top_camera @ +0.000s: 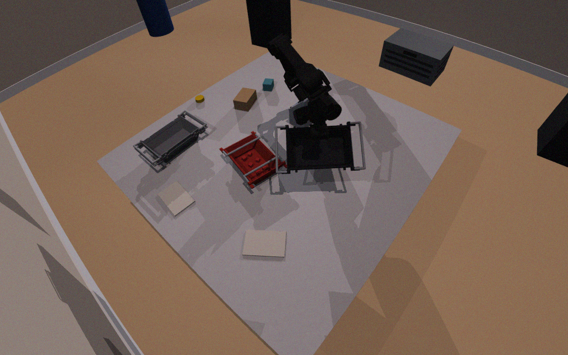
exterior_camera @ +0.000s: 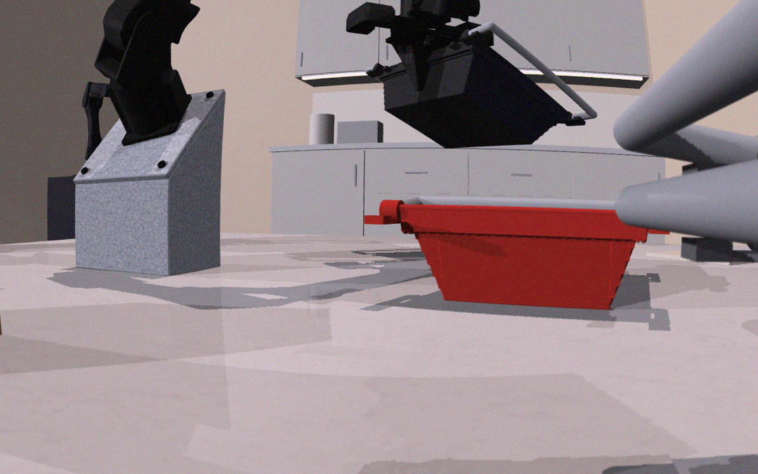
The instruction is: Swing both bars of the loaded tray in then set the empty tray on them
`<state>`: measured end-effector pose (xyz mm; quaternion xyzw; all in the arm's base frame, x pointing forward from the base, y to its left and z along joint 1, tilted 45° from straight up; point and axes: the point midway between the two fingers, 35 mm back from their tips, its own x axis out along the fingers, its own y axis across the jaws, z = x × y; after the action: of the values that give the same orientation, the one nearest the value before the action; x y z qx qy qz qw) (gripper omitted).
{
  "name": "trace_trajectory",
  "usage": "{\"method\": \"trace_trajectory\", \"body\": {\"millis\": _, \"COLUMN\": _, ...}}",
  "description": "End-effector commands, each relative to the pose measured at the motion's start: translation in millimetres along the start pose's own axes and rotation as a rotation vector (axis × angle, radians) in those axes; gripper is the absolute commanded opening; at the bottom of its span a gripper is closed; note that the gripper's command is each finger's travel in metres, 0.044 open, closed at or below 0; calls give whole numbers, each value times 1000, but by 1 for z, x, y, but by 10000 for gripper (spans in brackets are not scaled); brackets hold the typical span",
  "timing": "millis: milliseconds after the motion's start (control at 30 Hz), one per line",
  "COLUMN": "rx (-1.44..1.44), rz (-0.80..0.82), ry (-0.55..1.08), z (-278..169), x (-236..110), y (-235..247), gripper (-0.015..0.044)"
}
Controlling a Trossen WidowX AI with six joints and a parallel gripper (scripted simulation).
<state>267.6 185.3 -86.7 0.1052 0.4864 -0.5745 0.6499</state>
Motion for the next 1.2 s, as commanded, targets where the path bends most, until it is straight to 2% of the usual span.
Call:
{"method": "trace_trajectory", "body": {"millis": 0, "rx": 83, "rz": 32, "ry": 3, "z": 23, "x": -11, "y": 3, "gripper": 0}}
{"method": "trace_trajectory", "body": {"millis": 1167, "rx": 677, "rz": 25, "ry": -23, "z": 183, "x": -4, "y": -27, "gripper": 0}}
